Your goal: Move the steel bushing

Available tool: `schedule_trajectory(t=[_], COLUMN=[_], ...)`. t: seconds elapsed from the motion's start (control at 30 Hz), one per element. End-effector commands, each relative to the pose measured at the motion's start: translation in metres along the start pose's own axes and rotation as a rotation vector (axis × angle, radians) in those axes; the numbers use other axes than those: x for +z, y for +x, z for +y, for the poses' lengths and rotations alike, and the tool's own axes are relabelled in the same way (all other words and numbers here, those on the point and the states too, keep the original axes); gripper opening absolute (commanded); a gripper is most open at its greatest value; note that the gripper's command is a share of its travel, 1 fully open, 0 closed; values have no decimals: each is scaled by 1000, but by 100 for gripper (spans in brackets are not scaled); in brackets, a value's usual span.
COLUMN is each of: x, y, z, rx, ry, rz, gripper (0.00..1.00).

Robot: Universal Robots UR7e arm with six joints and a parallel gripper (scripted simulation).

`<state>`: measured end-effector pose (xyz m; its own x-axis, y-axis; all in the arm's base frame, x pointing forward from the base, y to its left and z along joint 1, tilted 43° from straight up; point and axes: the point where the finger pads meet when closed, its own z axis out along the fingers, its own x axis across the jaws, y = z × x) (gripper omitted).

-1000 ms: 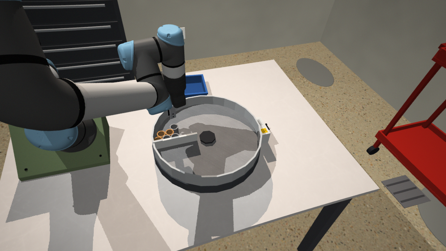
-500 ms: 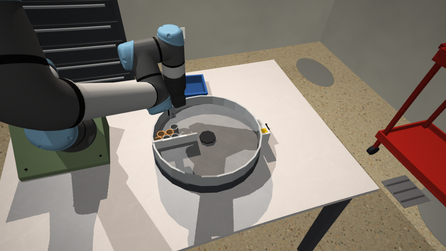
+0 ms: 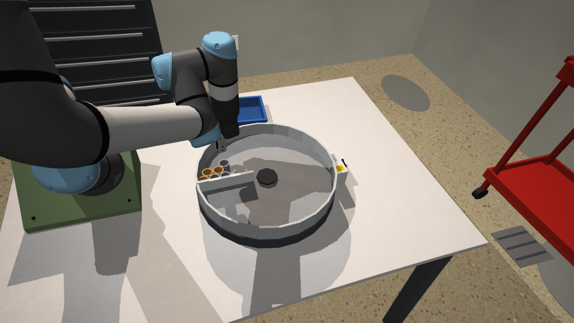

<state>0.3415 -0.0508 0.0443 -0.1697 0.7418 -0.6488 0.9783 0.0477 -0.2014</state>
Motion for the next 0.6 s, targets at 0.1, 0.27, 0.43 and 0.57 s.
schedule_trajectory(t=[0.1,0.27,0.43,0.57], x=[0,14,14,14], y=[0,0,0,0], z=[0,0,0,0], rx=[0,0,0,0], ry=[-1,-1,-1,-1], rz=[0,0,0,0], gripper=[40,40,40,40])
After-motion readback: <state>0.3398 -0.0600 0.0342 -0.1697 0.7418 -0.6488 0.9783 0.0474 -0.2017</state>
